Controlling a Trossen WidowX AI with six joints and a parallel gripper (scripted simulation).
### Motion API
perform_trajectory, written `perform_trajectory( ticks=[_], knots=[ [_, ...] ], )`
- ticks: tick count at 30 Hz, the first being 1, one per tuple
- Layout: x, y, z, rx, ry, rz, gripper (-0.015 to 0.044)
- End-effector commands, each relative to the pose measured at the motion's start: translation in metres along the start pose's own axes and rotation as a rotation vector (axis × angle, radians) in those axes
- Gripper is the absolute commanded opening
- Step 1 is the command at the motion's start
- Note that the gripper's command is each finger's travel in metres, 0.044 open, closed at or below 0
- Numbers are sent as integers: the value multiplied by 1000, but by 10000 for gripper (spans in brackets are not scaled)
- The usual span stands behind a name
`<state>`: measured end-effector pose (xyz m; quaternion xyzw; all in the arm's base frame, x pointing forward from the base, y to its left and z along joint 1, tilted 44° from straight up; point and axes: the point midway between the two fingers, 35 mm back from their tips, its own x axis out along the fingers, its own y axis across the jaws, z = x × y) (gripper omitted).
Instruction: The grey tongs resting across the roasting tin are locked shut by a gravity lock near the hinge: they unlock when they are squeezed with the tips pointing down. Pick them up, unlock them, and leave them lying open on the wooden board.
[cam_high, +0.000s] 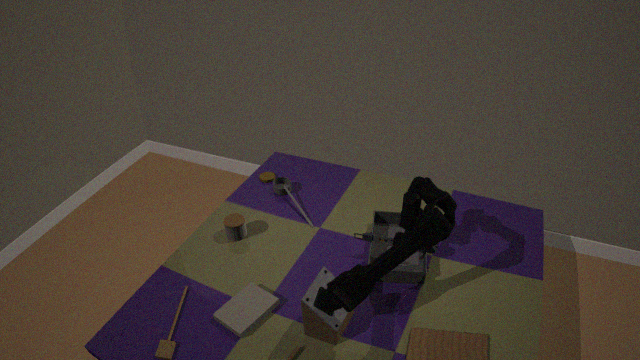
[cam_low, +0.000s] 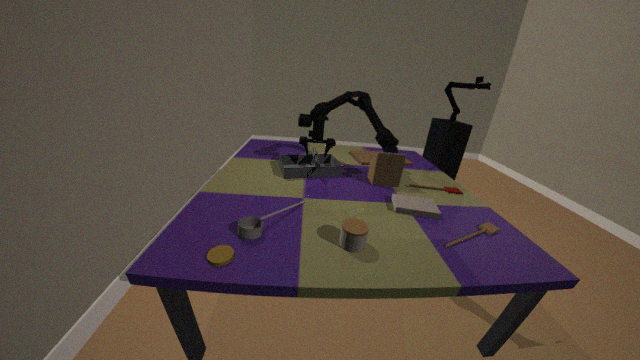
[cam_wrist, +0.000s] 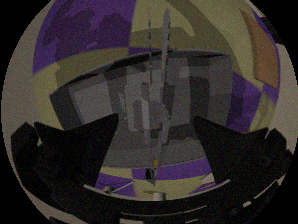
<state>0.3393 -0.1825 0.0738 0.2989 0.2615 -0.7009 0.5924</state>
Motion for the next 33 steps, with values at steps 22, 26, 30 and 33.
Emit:
perform_trajectory(
  ticks=[22,26,30,33],
  knots=[
    [40,-3,1,-6,-9,-4,440],
    [36,-2,1,0,-5,-2,361],
    [36,-2,1,0,-5,-2,256],
    [36,-2,1,0,-5,-2,177]
  ],
)
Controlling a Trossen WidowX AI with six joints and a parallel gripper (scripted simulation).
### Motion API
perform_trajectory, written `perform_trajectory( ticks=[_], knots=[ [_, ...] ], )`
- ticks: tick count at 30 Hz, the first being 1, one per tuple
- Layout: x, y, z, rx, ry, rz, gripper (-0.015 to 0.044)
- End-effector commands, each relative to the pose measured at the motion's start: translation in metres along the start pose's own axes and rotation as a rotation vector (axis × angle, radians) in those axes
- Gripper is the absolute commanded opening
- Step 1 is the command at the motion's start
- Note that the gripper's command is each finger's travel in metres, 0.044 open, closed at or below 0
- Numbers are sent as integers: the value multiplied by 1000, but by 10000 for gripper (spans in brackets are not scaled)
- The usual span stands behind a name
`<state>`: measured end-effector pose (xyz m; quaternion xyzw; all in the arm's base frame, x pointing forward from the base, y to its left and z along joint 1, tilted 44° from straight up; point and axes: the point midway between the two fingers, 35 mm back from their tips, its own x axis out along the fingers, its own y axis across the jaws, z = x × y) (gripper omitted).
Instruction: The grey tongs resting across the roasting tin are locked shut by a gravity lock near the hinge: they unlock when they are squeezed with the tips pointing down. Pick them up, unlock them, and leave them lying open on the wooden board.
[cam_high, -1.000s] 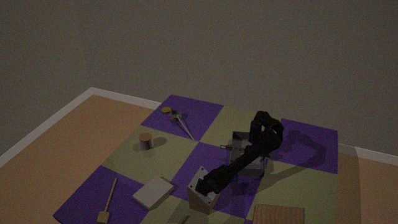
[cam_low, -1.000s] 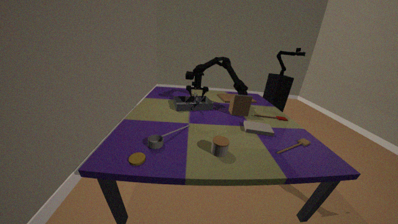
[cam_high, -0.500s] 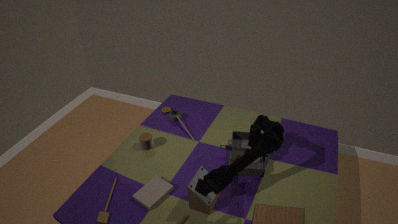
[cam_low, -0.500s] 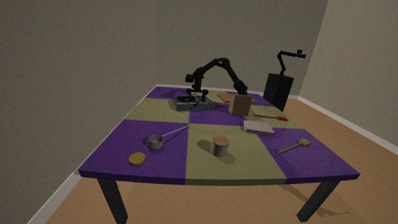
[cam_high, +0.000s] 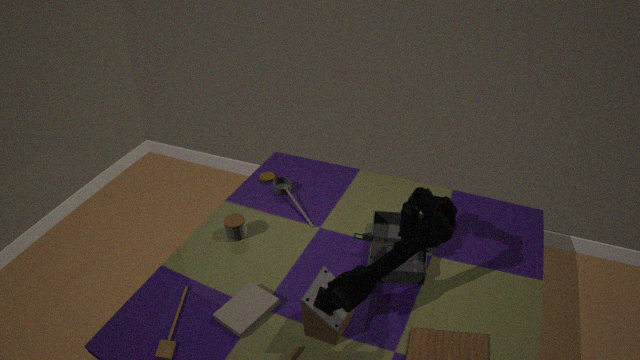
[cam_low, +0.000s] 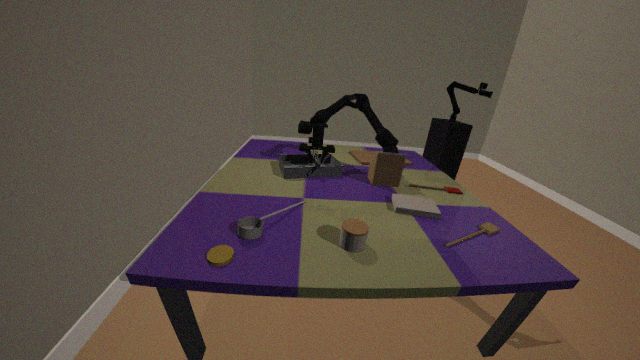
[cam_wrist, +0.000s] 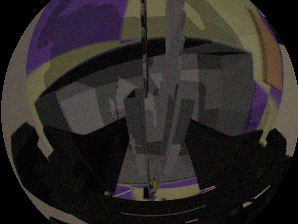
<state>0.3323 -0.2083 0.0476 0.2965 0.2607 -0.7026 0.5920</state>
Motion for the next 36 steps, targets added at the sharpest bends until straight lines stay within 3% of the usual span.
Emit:
perform_trajectory(
  ticks=[1,3,16,22,25,30,36],
  knots=[
    [-1,0,0,1,0,1,151],
    [-1,0,0,1,0,1,99],
    [-1,0,0,1,0,1,12],
    [-3,1,0,0,0,1,-145],
    [-27,3,-1,-1,4,1,-150],
    [-95,1,-1,-6,1,-1,-150],
    [-99,0,-1,-6,1,-1,-150]
  ],
)
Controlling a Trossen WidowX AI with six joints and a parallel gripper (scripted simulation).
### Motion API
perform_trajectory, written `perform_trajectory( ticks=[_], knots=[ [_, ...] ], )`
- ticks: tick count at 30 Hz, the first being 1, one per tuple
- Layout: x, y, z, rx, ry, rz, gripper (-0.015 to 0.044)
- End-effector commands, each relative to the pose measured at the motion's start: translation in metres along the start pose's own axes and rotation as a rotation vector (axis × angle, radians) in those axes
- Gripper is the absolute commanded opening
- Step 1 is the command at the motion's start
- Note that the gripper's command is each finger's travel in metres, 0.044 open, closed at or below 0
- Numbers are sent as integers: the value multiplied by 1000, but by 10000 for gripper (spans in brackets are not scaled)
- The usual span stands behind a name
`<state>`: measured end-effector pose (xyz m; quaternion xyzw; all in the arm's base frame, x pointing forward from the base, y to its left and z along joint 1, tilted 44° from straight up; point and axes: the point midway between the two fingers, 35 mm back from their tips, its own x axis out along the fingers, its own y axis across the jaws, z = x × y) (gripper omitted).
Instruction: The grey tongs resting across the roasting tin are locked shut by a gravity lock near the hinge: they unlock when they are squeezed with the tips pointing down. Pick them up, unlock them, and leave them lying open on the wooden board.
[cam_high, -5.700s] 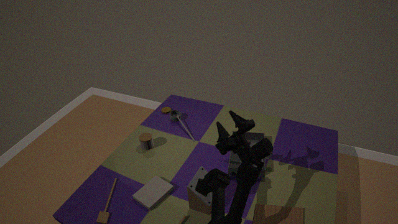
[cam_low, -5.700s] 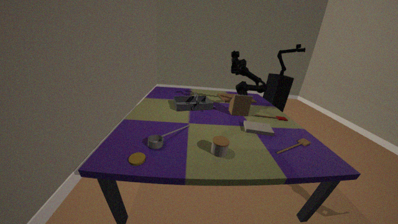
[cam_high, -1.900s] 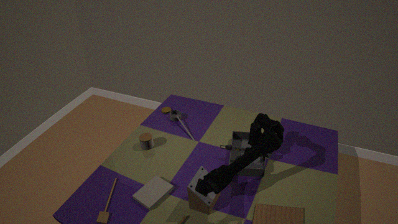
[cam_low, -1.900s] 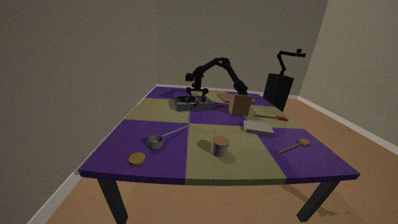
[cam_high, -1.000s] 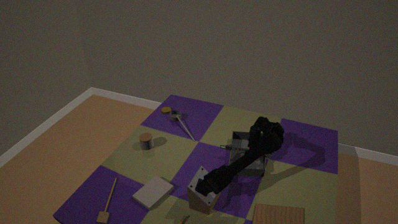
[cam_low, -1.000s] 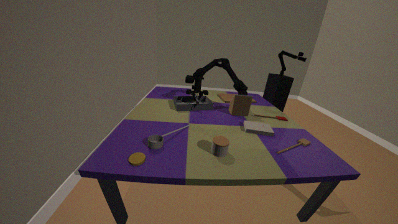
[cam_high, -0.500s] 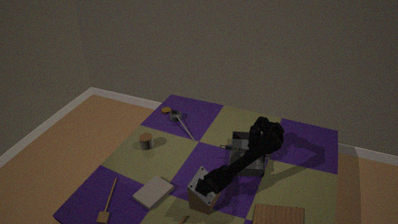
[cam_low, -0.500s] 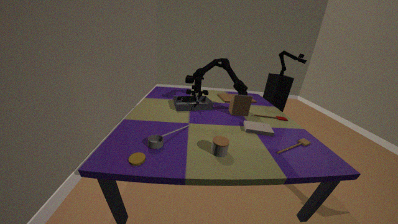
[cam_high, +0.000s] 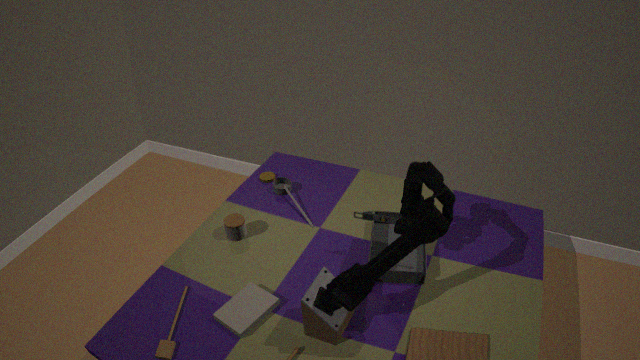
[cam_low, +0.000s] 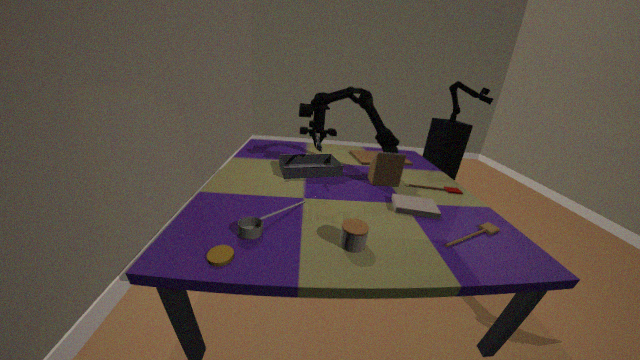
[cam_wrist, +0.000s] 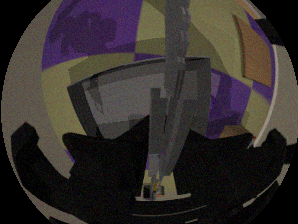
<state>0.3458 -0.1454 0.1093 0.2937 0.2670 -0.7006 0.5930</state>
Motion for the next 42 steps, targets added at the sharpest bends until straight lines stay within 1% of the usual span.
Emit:
perform_trajectory(
  ticks=[1,7,8,11,23,42],
  knots=[
    [-10,-2,3,8,-3,1,-150],
    [-10,-2,3,8,-3,1,-150],
    [-5,-3,3,1,0,-10,-150],
    [-4,-6,11,-22,4,-11,-150],
    [0,-35,74,-212,39,-7,-150],
    [-1,-103,160,-537,34,10,-150]
  ],
)
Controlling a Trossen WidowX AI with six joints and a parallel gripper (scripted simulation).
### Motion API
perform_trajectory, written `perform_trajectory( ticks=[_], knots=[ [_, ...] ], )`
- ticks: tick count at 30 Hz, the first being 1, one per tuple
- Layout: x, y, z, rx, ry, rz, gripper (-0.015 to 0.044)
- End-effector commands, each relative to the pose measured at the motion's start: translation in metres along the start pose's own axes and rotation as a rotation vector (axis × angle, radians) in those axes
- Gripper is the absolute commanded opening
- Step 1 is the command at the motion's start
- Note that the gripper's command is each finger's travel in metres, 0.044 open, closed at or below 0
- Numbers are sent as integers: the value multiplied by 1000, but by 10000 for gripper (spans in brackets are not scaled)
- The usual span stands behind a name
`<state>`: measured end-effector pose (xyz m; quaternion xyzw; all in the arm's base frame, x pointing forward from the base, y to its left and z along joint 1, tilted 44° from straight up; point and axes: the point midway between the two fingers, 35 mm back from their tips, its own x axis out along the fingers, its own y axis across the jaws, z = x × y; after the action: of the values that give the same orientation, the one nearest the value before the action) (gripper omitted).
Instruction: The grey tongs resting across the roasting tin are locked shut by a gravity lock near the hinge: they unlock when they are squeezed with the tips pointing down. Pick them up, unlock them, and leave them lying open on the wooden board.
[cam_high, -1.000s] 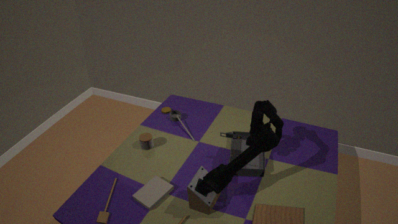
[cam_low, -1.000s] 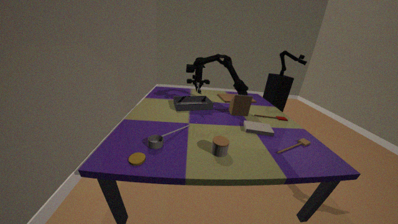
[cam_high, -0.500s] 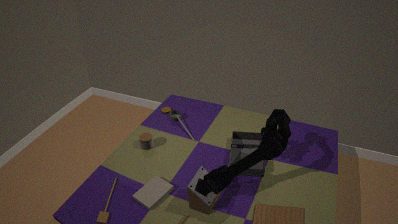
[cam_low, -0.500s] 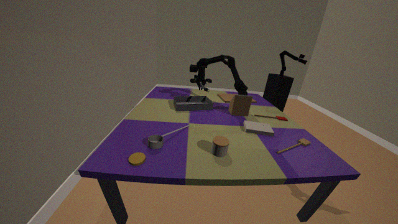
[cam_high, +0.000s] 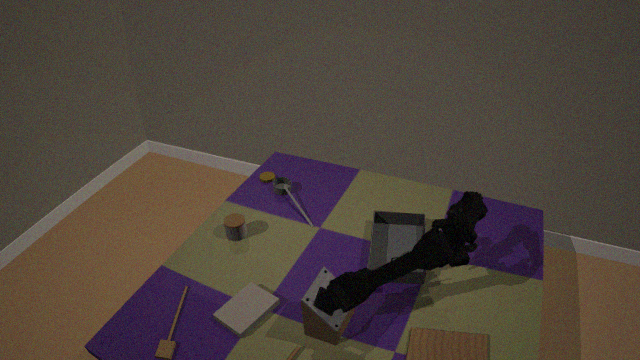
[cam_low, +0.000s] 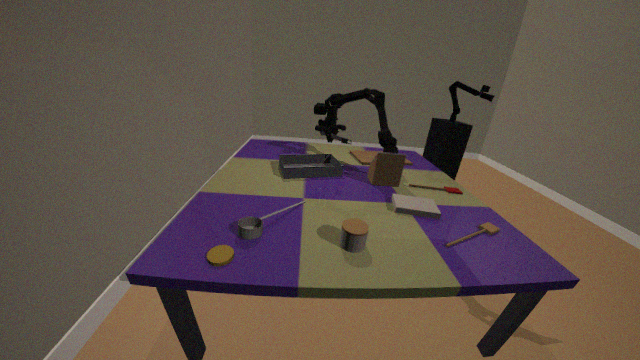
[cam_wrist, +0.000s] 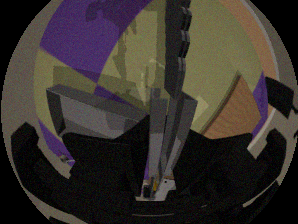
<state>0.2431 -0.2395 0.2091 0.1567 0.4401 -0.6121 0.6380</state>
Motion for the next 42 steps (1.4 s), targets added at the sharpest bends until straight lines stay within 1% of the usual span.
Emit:
perform_trajectory(
  ticks=[1,16,25,42],
  knots=[
    [-6,-24,8,-71,-13,12,-150],
    [-18,-105,19,-337,-53,-21,-150],
    [-16,-115,19,-365,-44,-20,-150],
    [4,-175,13,-524,29,24,-150]
  ],
)
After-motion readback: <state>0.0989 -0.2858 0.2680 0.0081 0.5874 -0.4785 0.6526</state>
